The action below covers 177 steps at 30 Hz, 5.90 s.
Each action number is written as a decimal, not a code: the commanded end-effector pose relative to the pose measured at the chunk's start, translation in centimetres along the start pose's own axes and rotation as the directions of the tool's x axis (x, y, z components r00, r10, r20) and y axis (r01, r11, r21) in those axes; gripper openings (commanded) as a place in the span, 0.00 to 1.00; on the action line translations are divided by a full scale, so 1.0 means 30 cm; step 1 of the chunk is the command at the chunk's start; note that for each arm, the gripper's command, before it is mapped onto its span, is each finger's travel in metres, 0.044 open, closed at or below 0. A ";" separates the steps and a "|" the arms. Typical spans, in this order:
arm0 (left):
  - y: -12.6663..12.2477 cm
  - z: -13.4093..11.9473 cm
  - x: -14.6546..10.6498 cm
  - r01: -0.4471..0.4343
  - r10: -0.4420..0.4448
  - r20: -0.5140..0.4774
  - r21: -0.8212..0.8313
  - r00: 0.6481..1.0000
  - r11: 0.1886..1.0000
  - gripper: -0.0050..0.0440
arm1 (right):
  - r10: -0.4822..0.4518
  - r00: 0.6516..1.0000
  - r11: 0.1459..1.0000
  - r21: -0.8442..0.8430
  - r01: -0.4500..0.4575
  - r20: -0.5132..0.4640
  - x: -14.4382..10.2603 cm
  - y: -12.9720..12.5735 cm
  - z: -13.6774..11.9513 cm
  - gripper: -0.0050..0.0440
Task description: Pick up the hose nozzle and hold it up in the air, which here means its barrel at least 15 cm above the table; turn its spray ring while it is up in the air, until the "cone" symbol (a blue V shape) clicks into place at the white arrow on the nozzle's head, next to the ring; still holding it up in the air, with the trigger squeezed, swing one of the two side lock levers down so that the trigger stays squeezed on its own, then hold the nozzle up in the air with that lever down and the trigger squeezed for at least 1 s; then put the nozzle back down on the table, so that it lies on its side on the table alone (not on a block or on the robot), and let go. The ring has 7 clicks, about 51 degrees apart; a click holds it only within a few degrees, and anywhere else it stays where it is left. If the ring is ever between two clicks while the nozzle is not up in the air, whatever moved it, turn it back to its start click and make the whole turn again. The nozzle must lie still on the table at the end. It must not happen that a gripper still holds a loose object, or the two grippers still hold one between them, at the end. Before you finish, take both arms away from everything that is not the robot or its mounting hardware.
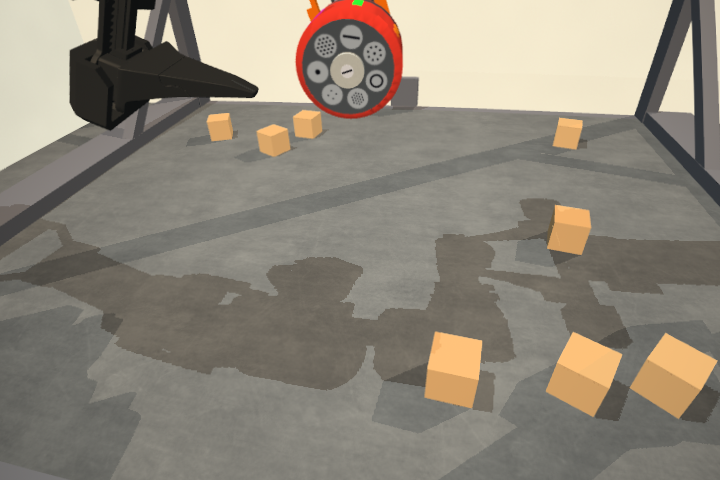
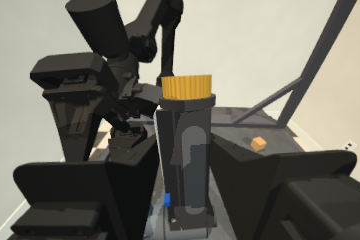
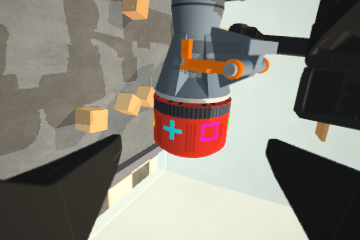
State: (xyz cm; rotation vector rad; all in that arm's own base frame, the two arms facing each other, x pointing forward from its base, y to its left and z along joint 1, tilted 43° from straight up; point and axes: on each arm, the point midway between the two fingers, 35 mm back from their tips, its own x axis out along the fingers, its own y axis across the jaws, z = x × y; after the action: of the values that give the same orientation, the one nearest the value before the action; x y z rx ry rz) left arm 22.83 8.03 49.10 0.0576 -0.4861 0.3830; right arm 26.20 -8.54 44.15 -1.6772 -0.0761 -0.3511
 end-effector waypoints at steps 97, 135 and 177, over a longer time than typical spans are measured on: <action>0.004 0.073 -0.019 0.000 0.000 0.057 -0.001 0.998 1.000 0.45 | -0.080 0.997 0.828 0.556 0.066 0.001 -0.098 0.048 -0.023 0.95; 0.004 0.073 -0.019 0.000 0.000 0.057 -0.001 0.998 1.000 0.45 | -0.242 0.970 -0.098 0.995 -0.023 -0.001 -0.057 0.114 -0.038 0.95; 0.004 0.073 -0.019 0.000 0.000 0.057 -0.001 0.998 1.000 0.45 | -0.428 0.904 -0.890 0.170 -0.422 0.003 -0.101 0.183 -0.013 0.95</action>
State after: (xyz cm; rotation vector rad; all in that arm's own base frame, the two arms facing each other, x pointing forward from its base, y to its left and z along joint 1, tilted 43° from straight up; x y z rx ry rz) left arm 22.83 8.03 49.10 0.0576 -0.4860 0.3830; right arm 24.84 -9.42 38.36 1.0587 -0.6633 0.2903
